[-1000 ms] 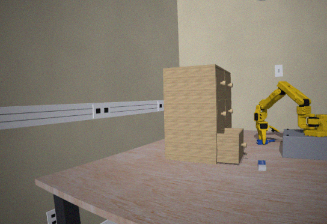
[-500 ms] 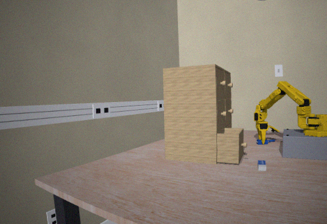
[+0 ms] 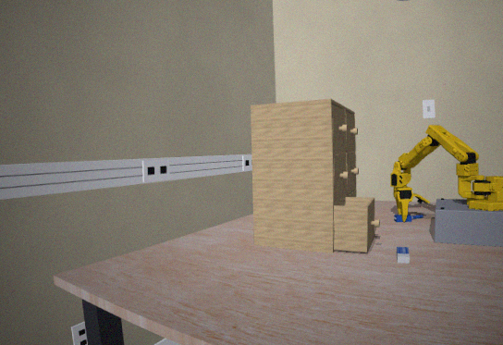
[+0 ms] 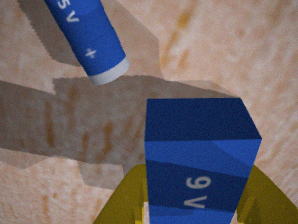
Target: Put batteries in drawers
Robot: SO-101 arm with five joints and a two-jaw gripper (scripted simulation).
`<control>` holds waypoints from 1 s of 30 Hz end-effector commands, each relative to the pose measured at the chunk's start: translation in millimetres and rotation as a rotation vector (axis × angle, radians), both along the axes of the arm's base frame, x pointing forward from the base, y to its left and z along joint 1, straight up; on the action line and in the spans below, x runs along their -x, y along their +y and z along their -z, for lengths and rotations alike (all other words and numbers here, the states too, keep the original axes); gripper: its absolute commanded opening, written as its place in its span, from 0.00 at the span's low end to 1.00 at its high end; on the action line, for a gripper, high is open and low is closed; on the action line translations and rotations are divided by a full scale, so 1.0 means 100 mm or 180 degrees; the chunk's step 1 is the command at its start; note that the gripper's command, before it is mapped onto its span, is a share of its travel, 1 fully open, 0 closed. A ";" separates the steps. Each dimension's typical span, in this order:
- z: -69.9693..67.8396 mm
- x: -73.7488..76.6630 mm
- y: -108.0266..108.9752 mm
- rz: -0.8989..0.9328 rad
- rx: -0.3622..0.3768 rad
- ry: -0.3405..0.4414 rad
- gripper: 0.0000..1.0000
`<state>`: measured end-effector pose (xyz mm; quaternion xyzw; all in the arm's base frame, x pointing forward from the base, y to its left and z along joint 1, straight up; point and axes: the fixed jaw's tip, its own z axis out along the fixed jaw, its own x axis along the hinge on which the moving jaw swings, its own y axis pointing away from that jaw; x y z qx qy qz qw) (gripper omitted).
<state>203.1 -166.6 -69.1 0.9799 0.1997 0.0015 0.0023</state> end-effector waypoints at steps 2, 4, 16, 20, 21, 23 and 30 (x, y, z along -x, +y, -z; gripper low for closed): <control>0.04 0.01 0.01 0.0002 -0.0013 0.0013 0.10; 0.04 0.01 0.01 0.0002 -0.0013 0.0013 0.10; 0.04 0.01 0.01 0.0002 -0.0013 0.0013 0.02; 0.04 0.01 0.01 0.0002 -0.0013 0.0013 0.00; 0.04 0.01 0.01 0.0002 -0.0013 0.0013 0.00; 0.04 0.01 0.01 0.0002 -0.0013 0.0013 0.00; 0.04 0.01 0.01 0.0002 -0.0013 0.0013 0.00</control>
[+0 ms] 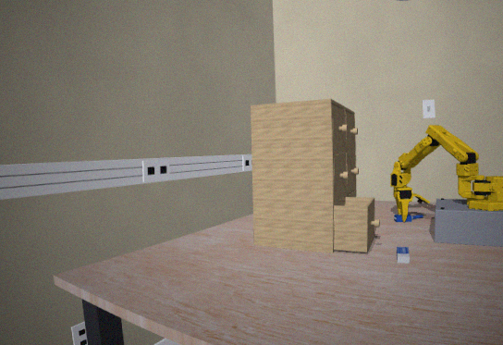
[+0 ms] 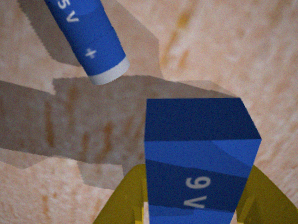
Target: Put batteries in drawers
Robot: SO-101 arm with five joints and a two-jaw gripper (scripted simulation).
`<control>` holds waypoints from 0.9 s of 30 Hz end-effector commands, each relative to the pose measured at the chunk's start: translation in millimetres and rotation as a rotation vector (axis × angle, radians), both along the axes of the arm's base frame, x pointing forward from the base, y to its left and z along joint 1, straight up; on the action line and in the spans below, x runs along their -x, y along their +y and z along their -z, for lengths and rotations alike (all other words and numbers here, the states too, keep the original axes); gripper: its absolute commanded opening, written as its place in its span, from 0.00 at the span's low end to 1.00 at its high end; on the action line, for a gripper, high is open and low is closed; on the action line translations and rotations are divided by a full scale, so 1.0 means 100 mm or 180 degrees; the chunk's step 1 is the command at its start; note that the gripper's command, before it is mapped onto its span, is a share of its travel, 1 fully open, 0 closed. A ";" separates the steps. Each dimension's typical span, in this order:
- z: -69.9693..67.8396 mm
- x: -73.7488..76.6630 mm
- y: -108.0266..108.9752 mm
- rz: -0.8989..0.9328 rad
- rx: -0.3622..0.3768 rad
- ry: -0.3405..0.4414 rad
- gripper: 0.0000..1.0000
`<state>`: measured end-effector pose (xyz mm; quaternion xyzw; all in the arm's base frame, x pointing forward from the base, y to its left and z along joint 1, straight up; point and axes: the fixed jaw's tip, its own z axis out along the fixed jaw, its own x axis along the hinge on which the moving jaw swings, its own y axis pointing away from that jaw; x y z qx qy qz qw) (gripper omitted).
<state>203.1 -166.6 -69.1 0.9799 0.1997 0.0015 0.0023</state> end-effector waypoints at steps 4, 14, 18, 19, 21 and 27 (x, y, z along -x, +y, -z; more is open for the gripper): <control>0.04 0.01 0.01 0.0002 -0.0013 0.0013 0.00; -0.10 0.00 0.00 0.0002 -0.0013 0.0013 0.00; -0.19 0.00 0.00 0.0002 -0.0013 0.0013 0.00; -0.22 0.00 0.00 0.0002 -0.0013 0.0013 0.00; -0.26 0.00 0.00 0.0002 -0.0013 0.0013 0.00; -0.35 0.00 0.00 0.0002 -0.0013 0.0013 0.00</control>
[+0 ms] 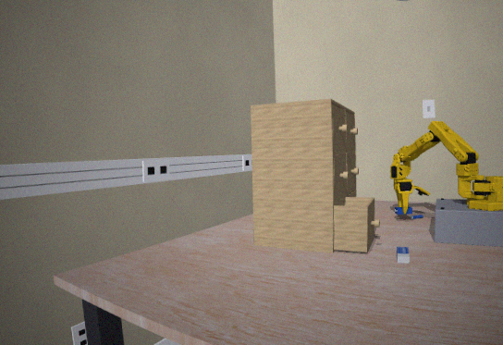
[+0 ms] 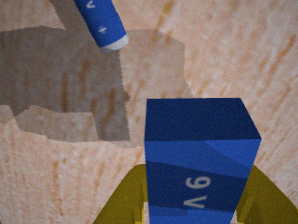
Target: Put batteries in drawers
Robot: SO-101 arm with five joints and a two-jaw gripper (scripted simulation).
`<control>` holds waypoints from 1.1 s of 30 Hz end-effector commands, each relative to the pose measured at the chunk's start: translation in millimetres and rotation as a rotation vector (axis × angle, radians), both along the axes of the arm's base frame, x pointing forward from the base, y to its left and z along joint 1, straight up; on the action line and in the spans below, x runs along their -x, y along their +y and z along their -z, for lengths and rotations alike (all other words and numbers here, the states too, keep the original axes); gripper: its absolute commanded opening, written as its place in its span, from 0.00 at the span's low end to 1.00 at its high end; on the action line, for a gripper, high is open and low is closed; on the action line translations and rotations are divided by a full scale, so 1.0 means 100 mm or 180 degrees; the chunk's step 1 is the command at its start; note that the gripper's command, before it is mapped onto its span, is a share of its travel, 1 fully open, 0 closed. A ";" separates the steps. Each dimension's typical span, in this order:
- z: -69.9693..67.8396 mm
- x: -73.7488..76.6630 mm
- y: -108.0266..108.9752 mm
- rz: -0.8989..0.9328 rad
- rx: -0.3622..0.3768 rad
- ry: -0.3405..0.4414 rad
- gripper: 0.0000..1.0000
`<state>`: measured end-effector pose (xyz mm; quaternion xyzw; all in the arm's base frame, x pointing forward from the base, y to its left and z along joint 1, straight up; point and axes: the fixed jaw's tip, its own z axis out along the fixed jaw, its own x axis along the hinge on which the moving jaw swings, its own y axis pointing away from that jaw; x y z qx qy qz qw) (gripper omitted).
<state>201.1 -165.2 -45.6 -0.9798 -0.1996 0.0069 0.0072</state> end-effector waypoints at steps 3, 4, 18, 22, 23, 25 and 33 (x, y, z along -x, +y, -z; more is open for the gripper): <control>-0.19 -0.02 -0.01 0.0001 0.0036 -0.0052 0.00; -0.21 -0.02 -0.01 0.0001 0.0036 -0.0052 0.00; -0.28 -0.01 0.05 0.0174 0.0038 -0.0051 0.00; -0.29 -0.01 0.12 0.0404 0.0040 -0.0050 0.00; -0.29 -0.01 0.14 0.0462 0.0040 -0.0050 0.00; -0.29 -0.01 0.18 0.0577 0.0041 -0.0049 0.00; -0.29 0.01 0.29 0.0923 0.0044 -0.0047 0.00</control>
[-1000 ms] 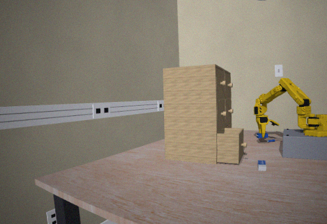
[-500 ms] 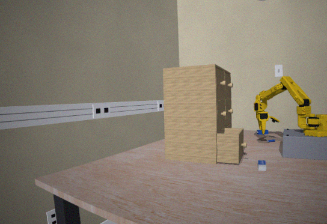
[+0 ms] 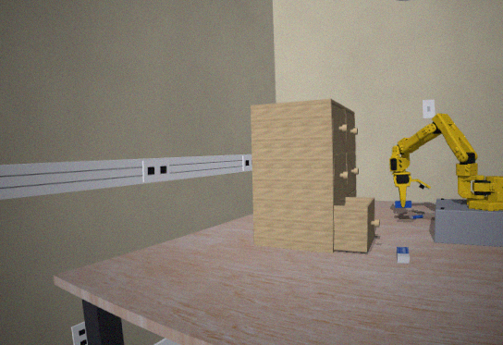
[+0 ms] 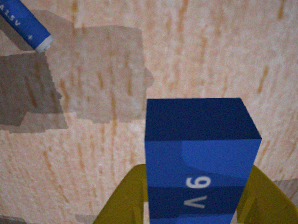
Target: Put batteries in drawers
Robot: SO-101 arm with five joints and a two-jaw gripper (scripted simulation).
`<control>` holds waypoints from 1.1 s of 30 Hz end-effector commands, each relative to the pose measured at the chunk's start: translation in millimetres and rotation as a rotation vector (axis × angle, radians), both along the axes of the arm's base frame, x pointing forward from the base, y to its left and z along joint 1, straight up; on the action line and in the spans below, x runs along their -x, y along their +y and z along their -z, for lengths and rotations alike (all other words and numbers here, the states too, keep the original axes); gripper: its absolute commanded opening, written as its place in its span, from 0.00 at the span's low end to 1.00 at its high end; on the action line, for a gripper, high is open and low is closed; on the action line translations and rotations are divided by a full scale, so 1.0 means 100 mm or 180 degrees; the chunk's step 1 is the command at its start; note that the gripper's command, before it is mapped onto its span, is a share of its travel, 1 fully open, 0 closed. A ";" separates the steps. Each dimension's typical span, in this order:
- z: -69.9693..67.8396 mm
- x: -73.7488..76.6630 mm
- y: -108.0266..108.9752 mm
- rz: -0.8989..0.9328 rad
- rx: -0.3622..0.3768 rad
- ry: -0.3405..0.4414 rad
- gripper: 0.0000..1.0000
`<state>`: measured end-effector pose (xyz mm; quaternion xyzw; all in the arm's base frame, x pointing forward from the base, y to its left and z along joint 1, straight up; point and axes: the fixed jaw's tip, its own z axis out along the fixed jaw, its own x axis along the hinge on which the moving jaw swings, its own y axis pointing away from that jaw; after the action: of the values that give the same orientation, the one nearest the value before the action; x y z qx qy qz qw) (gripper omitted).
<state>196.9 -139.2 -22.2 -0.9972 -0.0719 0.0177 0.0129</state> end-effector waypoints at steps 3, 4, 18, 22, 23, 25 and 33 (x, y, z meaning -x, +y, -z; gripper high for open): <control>-0.06 -0.02 0.09 0.0275 0.0080 -0.0116 0.00; -0.06 -0.02 0.10 0.0332 0.0081 -0.0115 0.00; -0.06 0.05 0.33 0.1023 0.0093 -0.0107 0.00; -0.05 0.09 0.41 0.1253 0.0097 -0.0104 0.00; -0.05 0.10 0.42 0.1311 0.0098 -0.0103 0.00; -0.05 0.12 0.46 0.1426 0.0100 -0.0102 0.00; -0.04 0.16 0.53 0.1654 0.0104 -0.0099 0.00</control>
<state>178.2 -87.0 -21.6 -0.9830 0.1831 0.0160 0.0030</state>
